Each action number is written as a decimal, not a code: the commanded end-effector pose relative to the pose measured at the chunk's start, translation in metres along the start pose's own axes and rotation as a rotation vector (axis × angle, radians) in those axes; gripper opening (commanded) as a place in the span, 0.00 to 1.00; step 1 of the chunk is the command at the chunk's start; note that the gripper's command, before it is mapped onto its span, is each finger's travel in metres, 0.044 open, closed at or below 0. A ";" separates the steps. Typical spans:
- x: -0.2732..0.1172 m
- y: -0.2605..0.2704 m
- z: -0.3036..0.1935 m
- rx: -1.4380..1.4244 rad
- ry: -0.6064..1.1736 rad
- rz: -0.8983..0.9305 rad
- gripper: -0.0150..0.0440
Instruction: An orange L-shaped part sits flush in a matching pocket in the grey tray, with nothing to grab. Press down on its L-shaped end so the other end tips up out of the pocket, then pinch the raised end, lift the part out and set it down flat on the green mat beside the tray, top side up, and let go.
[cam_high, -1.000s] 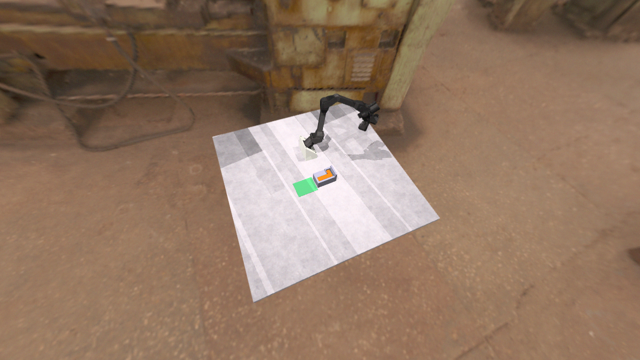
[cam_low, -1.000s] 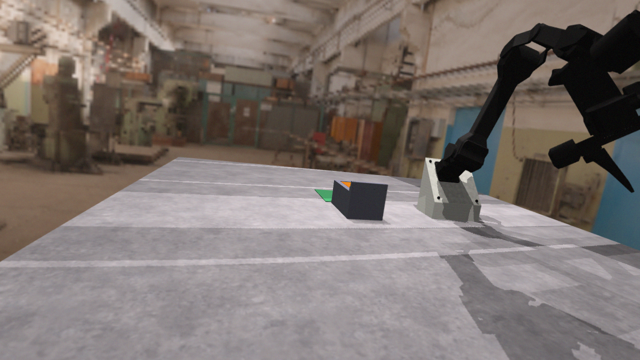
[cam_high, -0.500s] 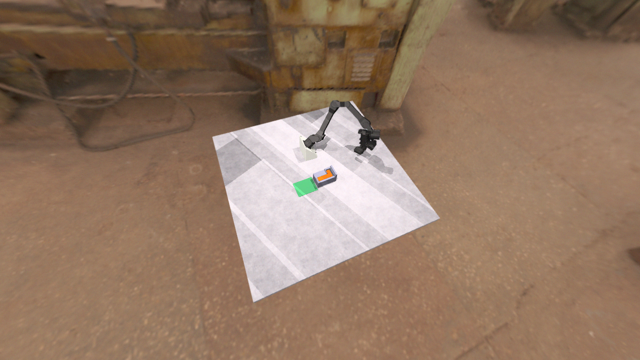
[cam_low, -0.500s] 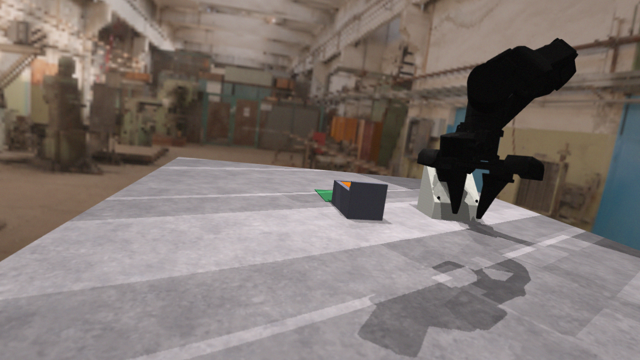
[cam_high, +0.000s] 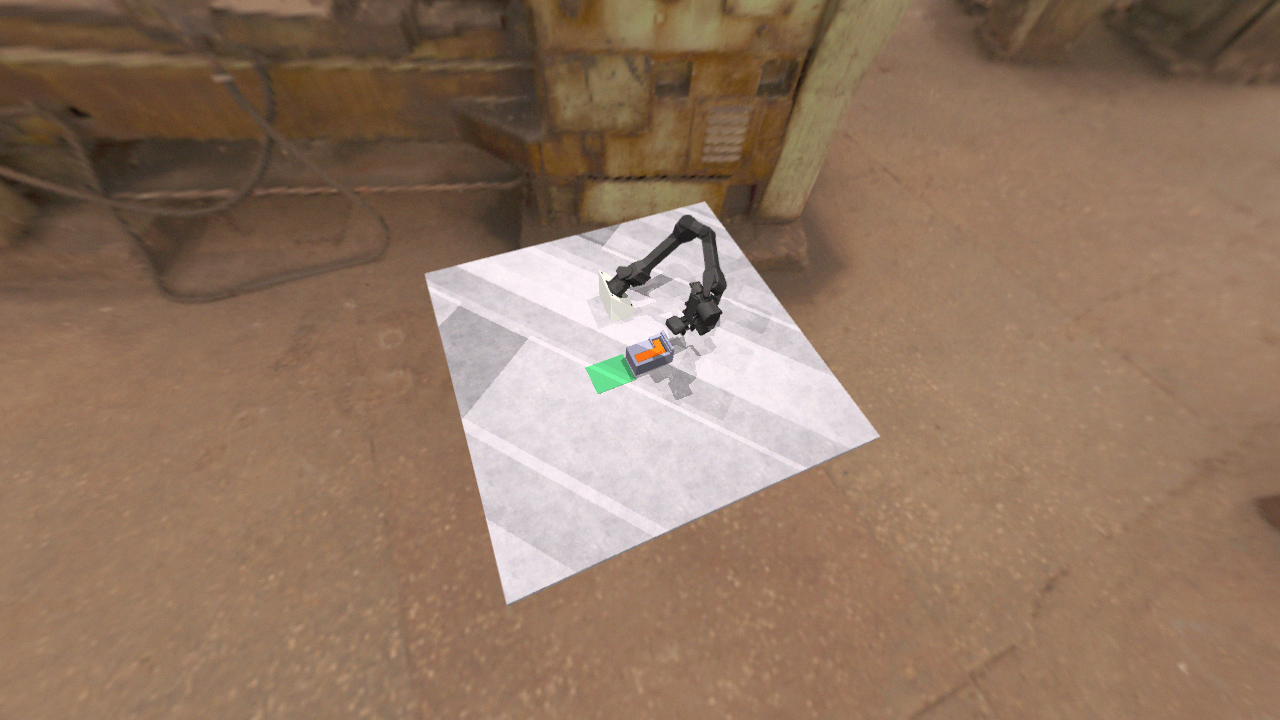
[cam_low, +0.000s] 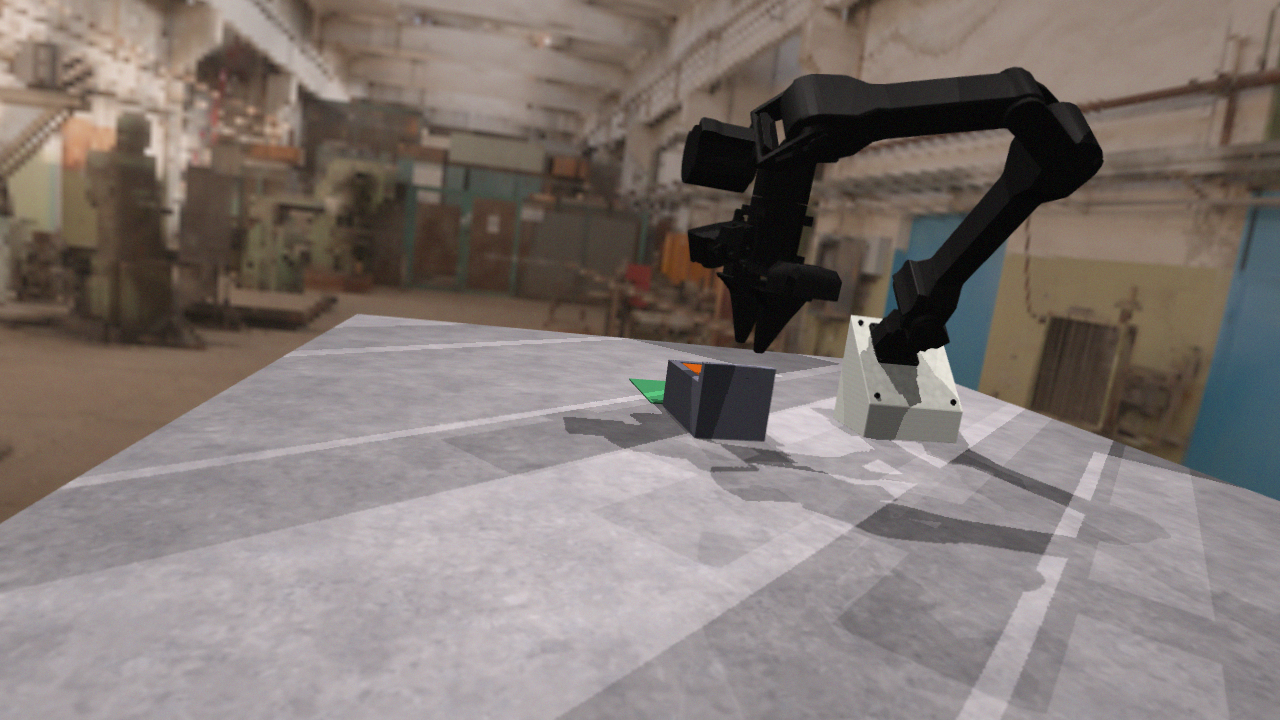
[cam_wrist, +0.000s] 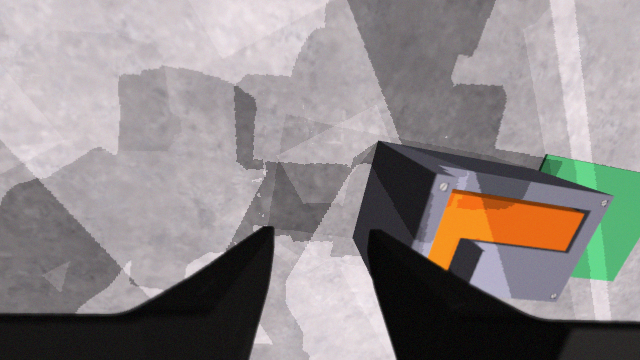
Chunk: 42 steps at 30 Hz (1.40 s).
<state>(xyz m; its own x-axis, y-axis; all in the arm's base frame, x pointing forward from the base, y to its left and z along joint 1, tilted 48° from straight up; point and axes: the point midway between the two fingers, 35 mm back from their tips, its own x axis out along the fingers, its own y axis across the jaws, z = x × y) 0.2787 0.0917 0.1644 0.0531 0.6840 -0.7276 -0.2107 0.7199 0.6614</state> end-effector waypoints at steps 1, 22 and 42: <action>-0.013 -0.057 -0.018 0.117 0.024 0.061 0.56; 0.056 -0.065 -0.026 0.148 0.020 0.091 0.56; 0.078 -0.063 -0.025 0.148 0.020 0.091 0.56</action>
<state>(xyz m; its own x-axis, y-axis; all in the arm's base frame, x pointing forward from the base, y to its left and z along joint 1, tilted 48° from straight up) 0.2735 0.0915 0.0673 0.0277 0.7445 -0.6671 -0.0771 0.6669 0.7411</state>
